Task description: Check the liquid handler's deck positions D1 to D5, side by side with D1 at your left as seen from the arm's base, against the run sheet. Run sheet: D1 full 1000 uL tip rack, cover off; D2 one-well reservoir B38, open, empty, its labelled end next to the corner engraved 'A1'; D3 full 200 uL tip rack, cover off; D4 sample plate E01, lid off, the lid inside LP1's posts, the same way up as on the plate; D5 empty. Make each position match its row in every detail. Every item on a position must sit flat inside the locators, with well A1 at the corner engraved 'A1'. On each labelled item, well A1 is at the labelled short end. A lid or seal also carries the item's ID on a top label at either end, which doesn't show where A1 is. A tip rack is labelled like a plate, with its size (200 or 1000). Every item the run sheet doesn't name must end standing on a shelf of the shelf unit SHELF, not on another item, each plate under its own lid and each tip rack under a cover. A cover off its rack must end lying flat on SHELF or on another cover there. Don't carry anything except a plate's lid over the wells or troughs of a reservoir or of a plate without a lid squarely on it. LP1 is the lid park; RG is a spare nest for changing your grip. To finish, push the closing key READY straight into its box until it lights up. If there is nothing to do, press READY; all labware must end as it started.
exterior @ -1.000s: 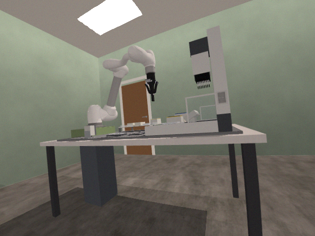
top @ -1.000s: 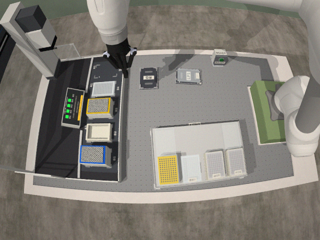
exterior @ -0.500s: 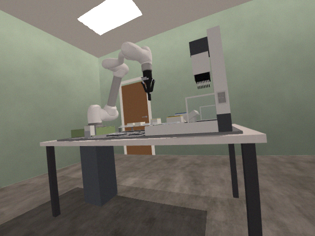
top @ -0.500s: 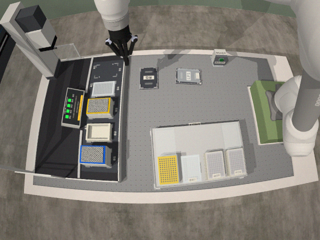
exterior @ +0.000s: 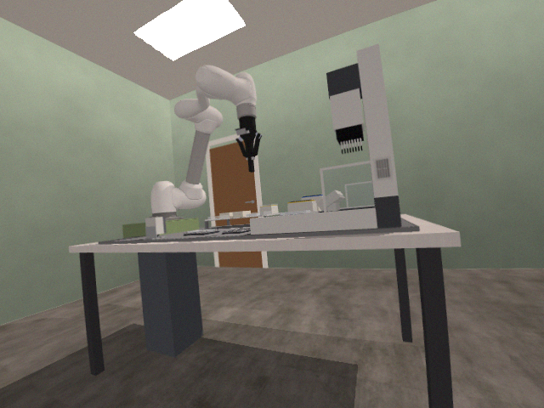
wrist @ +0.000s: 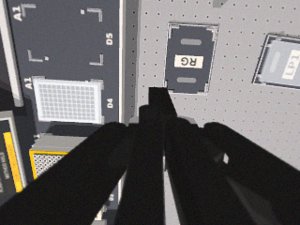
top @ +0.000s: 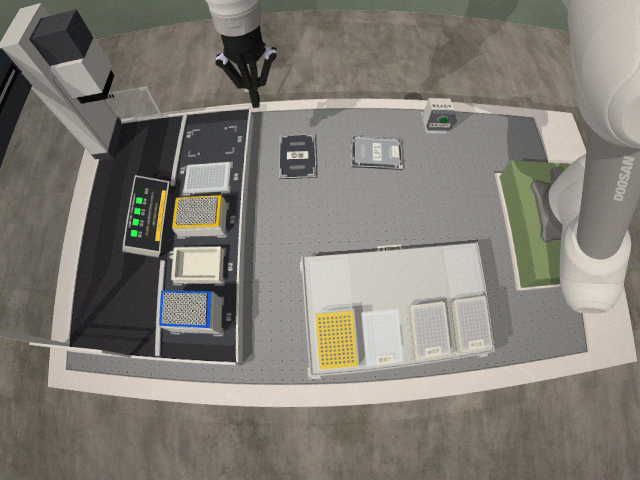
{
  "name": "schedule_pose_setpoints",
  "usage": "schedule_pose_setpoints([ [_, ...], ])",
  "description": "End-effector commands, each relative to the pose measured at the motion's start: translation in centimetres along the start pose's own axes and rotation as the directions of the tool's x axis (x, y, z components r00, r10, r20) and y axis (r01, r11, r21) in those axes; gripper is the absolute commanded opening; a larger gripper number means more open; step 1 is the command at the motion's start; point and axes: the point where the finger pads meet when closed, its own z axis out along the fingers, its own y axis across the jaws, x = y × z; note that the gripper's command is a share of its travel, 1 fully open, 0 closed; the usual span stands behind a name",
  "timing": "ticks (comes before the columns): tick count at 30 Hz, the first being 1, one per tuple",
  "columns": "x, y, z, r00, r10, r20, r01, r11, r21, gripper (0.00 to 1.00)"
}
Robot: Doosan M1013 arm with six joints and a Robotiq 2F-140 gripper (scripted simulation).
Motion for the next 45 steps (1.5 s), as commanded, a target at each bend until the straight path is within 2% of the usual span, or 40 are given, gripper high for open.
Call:
schedule_pose_setpoints([
  [1, 0.7, 0.0, -0.1, 1.0, 0.0, -0.001, 0.0, 1.0, 0.002, 0.1],
  [7, 2.6, 0.1, -0.1, 1.0, 0.0, -0.001, 0.0, 1.0, 0.002, 0.1],
  [45, 2.0, 17.0, -0.1, 1.0, 0.0, -0.001, 0.0, 1.0, 0.001, 0.1],
])
